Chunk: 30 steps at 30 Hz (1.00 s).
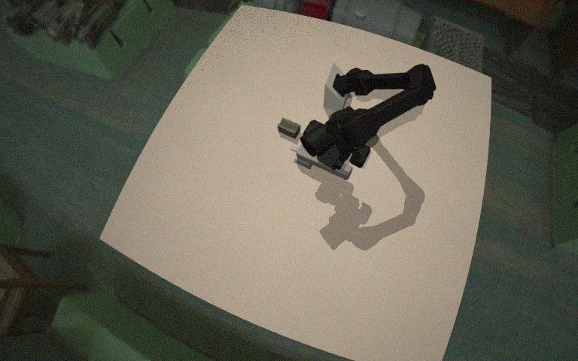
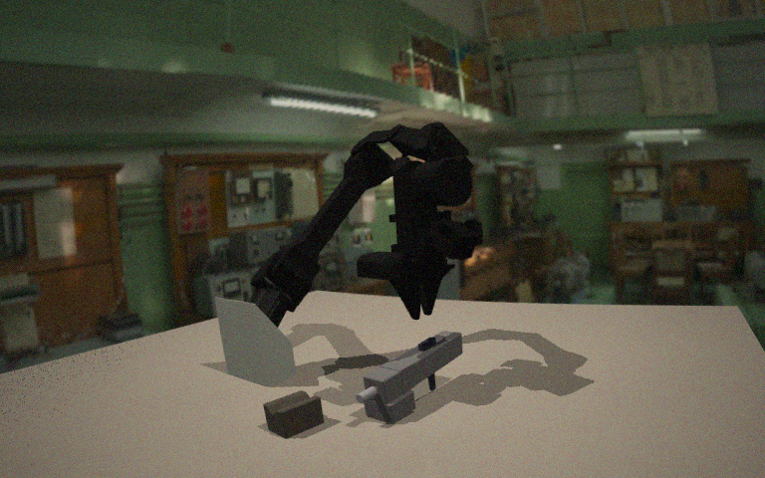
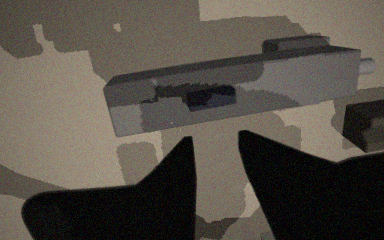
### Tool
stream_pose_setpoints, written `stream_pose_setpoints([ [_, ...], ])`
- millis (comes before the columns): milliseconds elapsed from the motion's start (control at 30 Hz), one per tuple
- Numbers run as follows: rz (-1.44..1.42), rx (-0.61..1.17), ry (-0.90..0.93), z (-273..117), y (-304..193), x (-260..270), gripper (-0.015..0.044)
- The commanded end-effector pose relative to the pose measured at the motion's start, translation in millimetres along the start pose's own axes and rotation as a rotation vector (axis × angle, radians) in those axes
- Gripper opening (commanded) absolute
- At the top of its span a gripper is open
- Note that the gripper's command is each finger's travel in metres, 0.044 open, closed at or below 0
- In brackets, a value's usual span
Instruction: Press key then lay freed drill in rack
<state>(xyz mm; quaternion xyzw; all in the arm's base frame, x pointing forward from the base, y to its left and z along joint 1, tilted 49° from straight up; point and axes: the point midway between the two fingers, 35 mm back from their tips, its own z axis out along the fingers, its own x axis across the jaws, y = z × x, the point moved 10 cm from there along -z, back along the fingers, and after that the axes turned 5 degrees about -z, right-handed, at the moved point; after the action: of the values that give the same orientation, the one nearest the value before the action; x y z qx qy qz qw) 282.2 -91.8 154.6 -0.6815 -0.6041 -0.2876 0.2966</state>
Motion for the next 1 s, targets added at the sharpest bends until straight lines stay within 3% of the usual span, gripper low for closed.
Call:
stream_pose_setpoints([
  [0, 0.050, -0.016, -0.001, -40.9, 5.5, -5.2, 0.0210],
  [167, 0.076, -0.019, 0.005, -60.0, 4.9, -6.6, 0.0341],
  [300, -0.170, -0.036, -0.007, -41.1, 9.3, -28.2, 0.0440],
  [600, -0.997, -0.014, -0.020, 13.1, 12.8, -107.9, 0.0440],
  [967, -1.575, 0.004, -0.017, 55.0, 1.1, -156.1, 0.0440],
])
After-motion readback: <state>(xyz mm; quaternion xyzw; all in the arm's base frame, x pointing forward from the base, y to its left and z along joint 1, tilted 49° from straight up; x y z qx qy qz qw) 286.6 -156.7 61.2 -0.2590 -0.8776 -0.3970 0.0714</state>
